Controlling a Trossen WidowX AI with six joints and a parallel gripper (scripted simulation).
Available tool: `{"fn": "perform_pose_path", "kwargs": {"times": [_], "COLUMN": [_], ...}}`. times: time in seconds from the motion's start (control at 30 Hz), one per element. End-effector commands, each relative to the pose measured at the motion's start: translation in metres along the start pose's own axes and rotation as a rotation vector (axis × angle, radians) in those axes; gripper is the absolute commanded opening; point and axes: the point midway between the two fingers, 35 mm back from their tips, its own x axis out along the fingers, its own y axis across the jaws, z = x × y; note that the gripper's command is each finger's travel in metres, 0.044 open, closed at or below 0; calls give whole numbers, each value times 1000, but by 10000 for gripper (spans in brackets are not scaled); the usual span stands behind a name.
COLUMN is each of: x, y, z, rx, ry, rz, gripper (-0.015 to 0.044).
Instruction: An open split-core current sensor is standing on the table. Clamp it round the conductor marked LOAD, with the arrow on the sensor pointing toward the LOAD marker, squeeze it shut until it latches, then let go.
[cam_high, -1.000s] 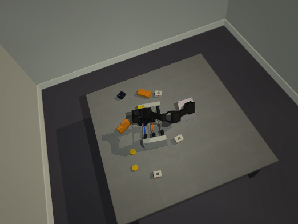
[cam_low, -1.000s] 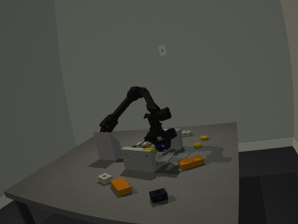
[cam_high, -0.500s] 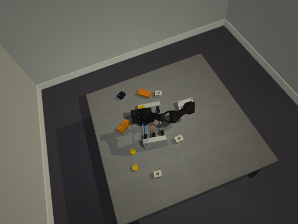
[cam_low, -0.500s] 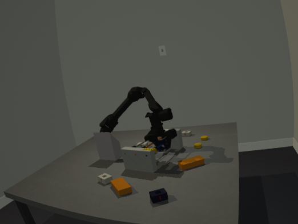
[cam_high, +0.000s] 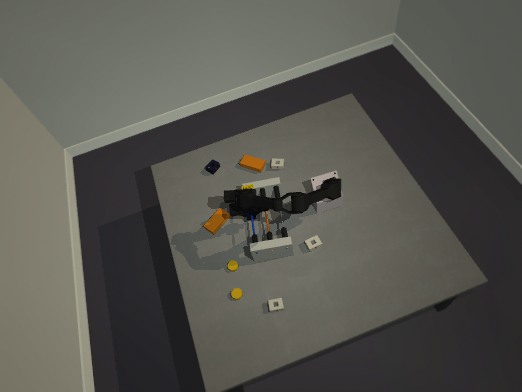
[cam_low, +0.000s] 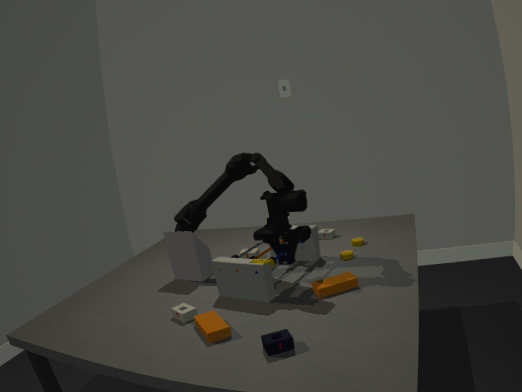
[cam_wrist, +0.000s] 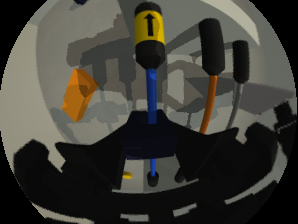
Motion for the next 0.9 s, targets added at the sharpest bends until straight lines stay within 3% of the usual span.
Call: {"fn": "perform_pose_path", "kwargs": {"times": [0.0,0.73,0.87], "x": [0,5,1], "y": [-1,-5,-5], "z": [0,0,1], "rx": [4,2,2], "ry": [1,0,0], "rz": [1,0,2], "gripper": [0,0,105]}}
